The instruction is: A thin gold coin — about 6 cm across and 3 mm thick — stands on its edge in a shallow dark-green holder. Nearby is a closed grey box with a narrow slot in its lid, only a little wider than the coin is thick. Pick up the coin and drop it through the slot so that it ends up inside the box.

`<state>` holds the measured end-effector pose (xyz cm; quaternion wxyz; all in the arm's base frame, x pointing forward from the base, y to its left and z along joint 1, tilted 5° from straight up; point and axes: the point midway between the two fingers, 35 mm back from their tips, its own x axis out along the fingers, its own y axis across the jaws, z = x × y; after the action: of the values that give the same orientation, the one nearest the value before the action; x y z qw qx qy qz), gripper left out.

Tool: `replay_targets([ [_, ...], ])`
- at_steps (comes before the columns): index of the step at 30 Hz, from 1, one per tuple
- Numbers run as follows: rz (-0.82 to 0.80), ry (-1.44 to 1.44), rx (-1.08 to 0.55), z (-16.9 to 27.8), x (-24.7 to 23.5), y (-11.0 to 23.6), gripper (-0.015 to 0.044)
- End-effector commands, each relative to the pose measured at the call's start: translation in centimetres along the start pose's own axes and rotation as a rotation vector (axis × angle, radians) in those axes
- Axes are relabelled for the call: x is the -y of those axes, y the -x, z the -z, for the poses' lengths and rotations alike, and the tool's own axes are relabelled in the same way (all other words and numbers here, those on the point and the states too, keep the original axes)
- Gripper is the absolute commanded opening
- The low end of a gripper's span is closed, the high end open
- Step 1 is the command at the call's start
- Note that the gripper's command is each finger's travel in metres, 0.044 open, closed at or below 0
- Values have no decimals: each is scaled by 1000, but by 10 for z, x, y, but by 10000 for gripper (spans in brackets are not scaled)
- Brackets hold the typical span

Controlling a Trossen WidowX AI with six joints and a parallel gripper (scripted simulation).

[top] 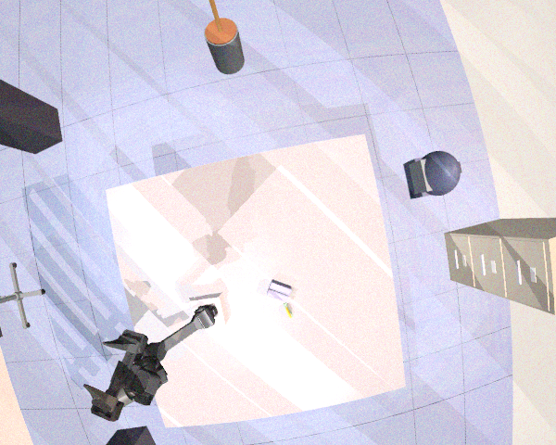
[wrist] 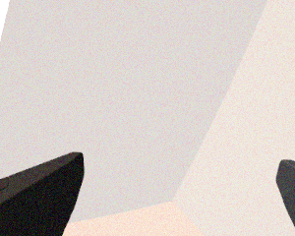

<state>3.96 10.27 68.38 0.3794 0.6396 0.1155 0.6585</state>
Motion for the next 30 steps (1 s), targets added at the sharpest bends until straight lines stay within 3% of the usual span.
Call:
replay_targets([
  [1,1,3,7,-2,1,0,374],
  [9,119,58,295,-107,57,6,164],
  [18,365,77,652,-231,138,58,161],
  [30,765,88,1025,-338,232,186,161],
])
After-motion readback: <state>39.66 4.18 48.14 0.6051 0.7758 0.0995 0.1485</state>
